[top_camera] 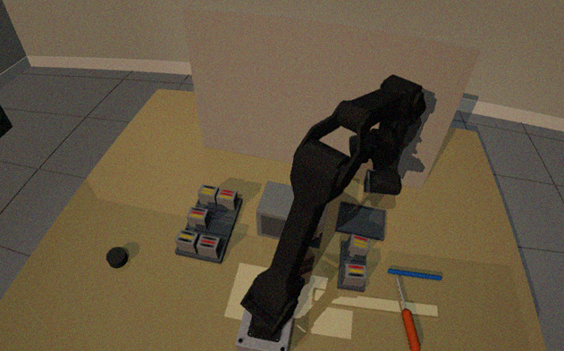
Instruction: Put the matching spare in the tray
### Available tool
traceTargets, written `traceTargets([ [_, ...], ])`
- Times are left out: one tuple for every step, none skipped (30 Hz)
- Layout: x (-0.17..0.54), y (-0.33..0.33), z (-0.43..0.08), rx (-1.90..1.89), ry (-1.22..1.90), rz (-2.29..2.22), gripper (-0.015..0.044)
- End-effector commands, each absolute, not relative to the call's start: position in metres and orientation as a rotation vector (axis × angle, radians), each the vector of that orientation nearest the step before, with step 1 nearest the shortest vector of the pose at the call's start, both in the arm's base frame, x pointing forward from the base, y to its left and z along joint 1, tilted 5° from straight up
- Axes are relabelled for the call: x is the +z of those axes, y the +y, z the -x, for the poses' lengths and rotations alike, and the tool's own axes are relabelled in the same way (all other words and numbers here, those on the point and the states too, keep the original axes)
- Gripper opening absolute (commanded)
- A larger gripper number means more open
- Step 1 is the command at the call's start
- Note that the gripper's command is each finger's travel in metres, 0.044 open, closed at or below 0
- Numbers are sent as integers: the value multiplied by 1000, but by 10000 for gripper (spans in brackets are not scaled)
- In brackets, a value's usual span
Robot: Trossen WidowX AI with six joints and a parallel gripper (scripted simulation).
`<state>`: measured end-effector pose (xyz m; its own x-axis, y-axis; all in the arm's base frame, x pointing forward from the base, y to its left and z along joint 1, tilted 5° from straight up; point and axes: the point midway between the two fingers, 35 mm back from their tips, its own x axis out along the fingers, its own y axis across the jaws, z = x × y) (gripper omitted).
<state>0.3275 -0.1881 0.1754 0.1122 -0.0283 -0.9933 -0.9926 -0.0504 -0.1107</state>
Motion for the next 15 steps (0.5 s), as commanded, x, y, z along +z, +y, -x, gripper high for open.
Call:
traceTargets([
  [171,-187,-328,1153,1120,1315,0],
  [170,-187,-328,1153,1120,1315,0],
  [169,-187,-328,1153,1120,1315,0],
  [169,-188,-329,1153,1120,1315,0],
  [168,-188,-329,1153,1120,1315,0],
  [167,-188,-329,1153,1120,1315,0],
  [166,-188,-329,1153,1120,1315,0],
  [166,-188,-329,1153,1120,1315,0],
  [165,-188,-329,1153,1120,1315,0],
  [164,-188,-330,1153,1120,1315,0],
  [163,-188,-330,1153,1120,1315,0],
  [163,-188,-330,1153,1120,1315,0],
  [162,-188,-330,1153,1120,1315,0],
  [161,-188,-330,1153,1120,1315,0],
  [160,-188,-330,1153,1120,1315,0],
])
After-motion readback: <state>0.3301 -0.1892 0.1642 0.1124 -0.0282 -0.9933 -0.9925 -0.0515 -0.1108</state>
